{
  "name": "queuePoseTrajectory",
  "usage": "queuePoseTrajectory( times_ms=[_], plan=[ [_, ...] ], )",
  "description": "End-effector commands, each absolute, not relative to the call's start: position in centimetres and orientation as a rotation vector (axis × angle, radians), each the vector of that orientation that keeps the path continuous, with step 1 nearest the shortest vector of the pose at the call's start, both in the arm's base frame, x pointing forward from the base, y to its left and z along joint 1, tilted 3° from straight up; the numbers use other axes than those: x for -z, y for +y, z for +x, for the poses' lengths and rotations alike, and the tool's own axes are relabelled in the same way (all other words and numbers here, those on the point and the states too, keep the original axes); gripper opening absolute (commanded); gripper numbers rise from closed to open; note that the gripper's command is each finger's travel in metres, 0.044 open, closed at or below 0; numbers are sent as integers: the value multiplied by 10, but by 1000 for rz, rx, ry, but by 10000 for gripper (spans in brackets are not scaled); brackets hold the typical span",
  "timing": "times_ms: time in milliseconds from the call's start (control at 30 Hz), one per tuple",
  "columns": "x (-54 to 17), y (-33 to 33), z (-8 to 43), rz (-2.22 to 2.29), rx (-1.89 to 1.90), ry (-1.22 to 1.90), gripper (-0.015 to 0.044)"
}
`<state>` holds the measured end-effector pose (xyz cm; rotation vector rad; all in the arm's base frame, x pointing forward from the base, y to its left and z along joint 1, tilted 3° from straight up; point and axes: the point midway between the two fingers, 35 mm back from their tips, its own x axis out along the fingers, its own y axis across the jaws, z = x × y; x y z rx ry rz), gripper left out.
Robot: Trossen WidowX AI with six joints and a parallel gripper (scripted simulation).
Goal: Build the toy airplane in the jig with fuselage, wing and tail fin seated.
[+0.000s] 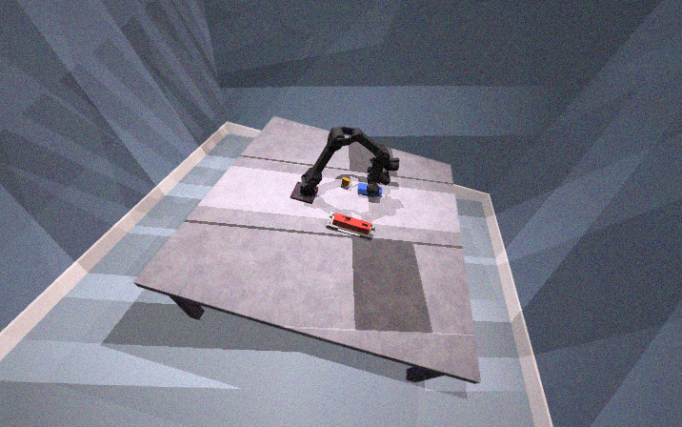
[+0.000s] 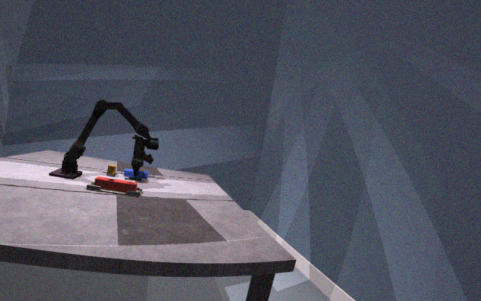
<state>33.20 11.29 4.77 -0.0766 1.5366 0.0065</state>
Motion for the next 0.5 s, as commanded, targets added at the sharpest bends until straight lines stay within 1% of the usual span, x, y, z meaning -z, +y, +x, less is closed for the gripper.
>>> queuePoseTrajectory(
  times_ms=[0, 467],
  plan=[
    [-61, 114, 338, -63, 5, 1484, 0],
    [-101, 117, 341, -65, 2, 1495, 0]
  ],
)
